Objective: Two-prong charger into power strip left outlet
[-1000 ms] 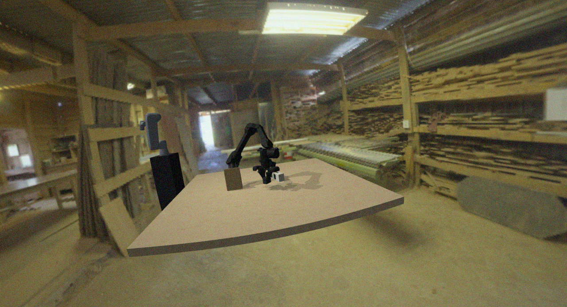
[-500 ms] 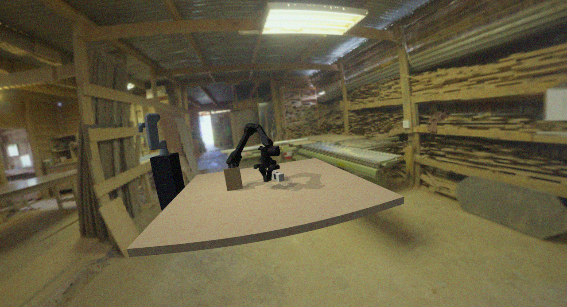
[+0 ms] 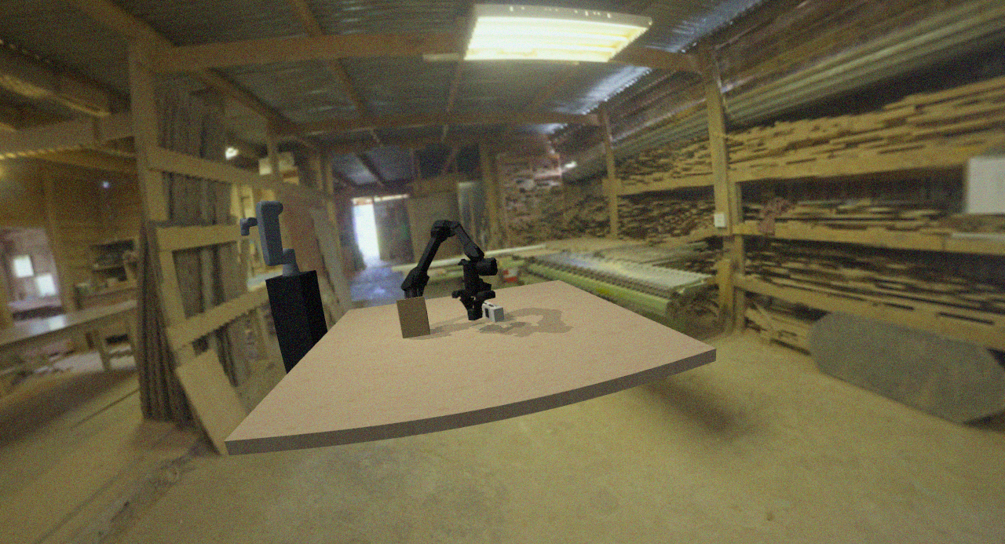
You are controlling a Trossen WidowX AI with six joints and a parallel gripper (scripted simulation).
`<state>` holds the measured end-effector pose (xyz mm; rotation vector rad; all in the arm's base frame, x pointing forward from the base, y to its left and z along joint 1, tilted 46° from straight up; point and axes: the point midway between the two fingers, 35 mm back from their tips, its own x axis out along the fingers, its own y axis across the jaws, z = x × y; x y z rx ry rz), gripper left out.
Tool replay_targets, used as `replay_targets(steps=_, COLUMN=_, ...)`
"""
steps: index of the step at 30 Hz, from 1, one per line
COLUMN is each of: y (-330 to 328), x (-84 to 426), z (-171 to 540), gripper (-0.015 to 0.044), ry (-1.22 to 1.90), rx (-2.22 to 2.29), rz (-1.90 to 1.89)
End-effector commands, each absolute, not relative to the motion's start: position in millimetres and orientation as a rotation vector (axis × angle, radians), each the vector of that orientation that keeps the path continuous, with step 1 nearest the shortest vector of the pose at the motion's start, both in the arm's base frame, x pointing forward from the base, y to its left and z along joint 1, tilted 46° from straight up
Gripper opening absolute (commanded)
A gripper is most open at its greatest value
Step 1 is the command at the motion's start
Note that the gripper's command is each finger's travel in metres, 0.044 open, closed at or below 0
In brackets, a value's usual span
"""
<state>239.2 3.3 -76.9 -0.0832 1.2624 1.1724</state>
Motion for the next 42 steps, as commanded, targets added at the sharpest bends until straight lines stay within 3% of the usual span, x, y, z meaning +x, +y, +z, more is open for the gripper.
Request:
replay_targets(steps=1, y=13.0, x=238.3, z=-70.4, gripper=0.0000, ry=1.275, rx=-0.065, rz=1.157)
replay_targets(steps=42, y=87.2, x=216.3, z=-21.3, gripper=0.0000, ry=1.369, rx=0.076, rz=1.043)
